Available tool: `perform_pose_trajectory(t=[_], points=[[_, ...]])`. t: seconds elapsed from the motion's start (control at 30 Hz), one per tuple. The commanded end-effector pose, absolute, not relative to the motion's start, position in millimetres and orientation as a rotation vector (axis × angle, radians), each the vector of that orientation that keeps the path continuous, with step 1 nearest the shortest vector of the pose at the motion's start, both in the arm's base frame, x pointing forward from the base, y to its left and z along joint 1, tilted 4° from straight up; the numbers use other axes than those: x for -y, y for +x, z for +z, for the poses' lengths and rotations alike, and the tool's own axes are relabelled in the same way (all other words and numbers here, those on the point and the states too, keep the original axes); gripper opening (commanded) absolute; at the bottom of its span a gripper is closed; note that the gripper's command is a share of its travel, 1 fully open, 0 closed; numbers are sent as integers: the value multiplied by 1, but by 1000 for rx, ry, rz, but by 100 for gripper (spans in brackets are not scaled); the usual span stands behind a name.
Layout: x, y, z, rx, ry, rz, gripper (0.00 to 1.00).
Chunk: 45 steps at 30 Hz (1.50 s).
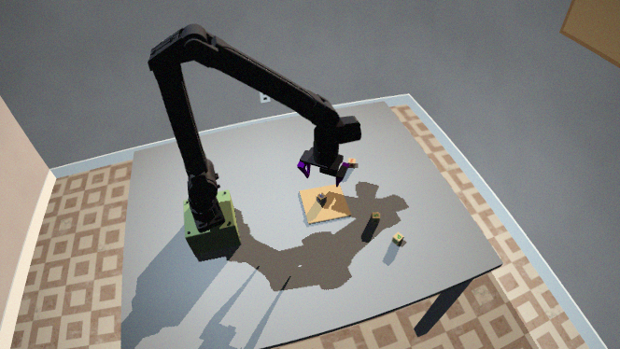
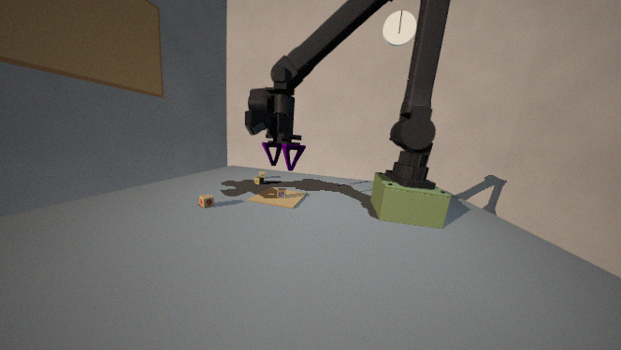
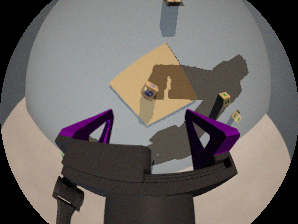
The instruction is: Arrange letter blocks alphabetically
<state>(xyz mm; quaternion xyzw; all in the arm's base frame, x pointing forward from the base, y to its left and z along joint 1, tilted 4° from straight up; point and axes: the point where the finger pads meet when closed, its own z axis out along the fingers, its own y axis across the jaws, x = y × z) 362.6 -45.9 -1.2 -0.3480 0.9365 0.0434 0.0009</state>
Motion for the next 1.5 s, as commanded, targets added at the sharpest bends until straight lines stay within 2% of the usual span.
perform_pose_trajectory(t=[0.0,0.13,0.17,1.47], points=[[45,367,0,-3055,-672,102,100],[45,368,3,-3101,-384,89,100],[45,368,3,-3107,-312,82,58],[48,367,3,-3109,-230,75,58]])
